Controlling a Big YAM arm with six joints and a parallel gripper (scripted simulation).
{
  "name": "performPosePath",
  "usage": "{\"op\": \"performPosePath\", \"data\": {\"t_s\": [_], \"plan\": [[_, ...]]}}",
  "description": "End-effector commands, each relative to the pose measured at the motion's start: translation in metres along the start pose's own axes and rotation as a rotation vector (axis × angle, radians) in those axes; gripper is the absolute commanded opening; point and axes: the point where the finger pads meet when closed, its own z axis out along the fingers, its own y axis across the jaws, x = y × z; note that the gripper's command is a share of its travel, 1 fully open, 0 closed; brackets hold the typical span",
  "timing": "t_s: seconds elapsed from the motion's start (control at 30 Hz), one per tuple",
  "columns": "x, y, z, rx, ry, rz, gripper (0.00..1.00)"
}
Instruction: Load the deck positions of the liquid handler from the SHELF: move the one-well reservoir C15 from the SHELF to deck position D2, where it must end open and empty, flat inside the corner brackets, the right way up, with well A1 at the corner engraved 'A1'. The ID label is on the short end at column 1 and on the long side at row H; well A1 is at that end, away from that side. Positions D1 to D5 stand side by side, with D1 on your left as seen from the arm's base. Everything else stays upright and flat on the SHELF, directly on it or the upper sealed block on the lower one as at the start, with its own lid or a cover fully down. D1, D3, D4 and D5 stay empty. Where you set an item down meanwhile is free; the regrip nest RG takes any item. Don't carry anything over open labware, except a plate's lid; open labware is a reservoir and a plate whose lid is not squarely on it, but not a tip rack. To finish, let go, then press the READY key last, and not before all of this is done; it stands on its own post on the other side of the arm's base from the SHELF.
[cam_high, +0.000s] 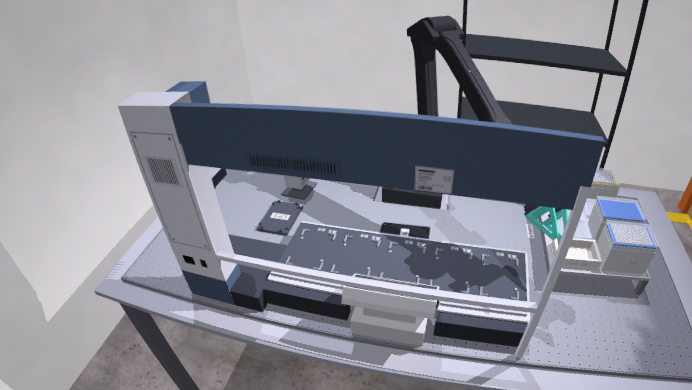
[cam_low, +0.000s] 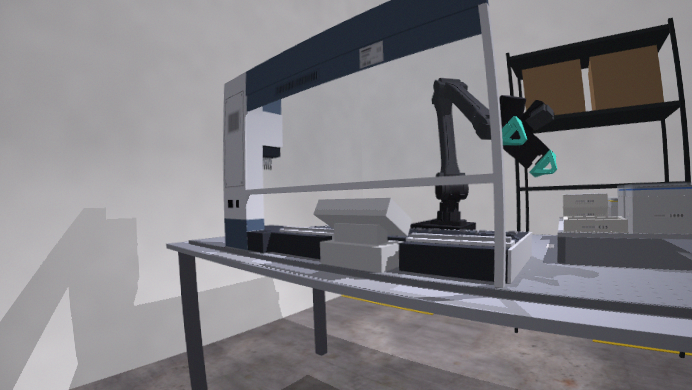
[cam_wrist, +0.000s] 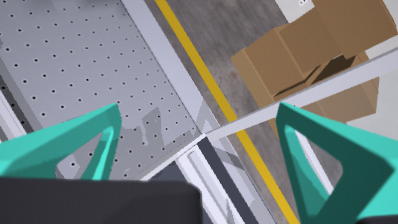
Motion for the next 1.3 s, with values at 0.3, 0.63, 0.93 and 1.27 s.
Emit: {"op": "performPosePath", "data": {"t_s": [0.3, 0.63, 0.93, 1.27], "plan": [[0.020, -0.024, -0.046, 0.014, 0.129, 0.195, 1.00], [0.040, -0.033, -0.077, 0.008, 0.242, 0.301, 1.00], [0.045, -0.054, -0.111, 0.010, 0.336, 0.426, 1.00], [0.064, -0.064, -0.142, 0.004, 0.444, 0.531, 1.00]]}}
